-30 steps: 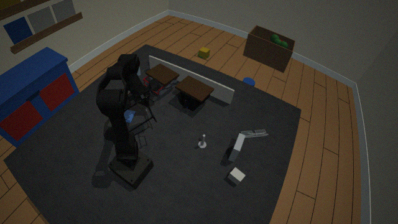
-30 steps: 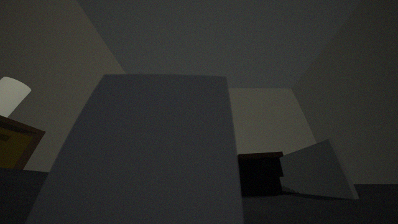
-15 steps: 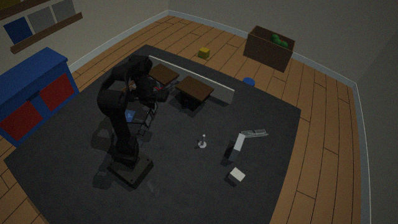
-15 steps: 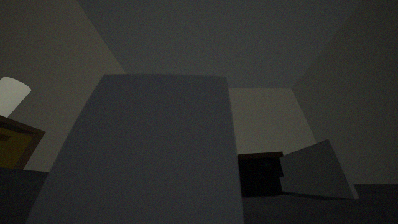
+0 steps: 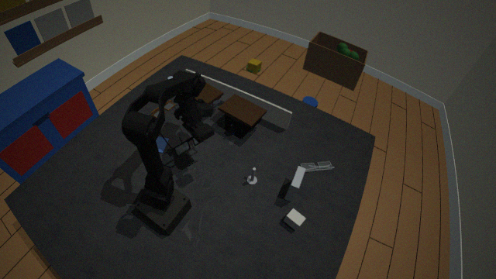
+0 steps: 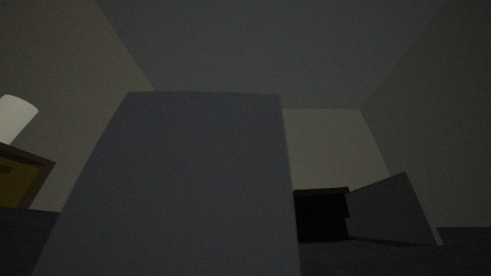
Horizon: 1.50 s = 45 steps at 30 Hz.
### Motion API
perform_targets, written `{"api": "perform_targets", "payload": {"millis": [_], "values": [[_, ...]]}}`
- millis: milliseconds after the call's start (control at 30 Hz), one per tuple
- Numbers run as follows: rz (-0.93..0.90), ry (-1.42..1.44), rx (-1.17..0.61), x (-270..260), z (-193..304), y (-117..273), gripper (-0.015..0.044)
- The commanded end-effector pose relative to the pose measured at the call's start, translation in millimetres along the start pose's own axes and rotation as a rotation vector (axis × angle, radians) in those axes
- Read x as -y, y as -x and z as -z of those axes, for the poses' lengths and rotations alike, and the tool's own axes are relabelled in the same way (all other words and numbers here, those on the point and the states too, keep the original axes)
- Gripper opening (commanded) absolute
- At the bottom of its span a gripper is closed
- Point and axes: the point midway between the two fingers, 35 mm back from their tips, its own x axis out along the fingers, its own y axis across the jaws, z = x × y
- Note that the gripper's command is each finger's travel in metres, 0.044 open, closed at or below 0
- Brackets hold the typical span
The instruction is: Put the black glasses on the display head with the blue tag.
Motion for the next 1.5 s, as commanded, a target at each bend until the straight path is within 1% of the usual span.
{"api": "perform_targets", "payload": {"millis": [0,767,1033,1467], "values": [[-0.017,-0.165,-0.018,5,-3,-3,0.0],[-0.075,-1.221,-0.136,44,-22,-19,0.0],[-0.117,-1.291,-0.146,43,-24,-28,0.0],[-0.087,-1.291,-0.13,42,-22,-42,0.0]]}}
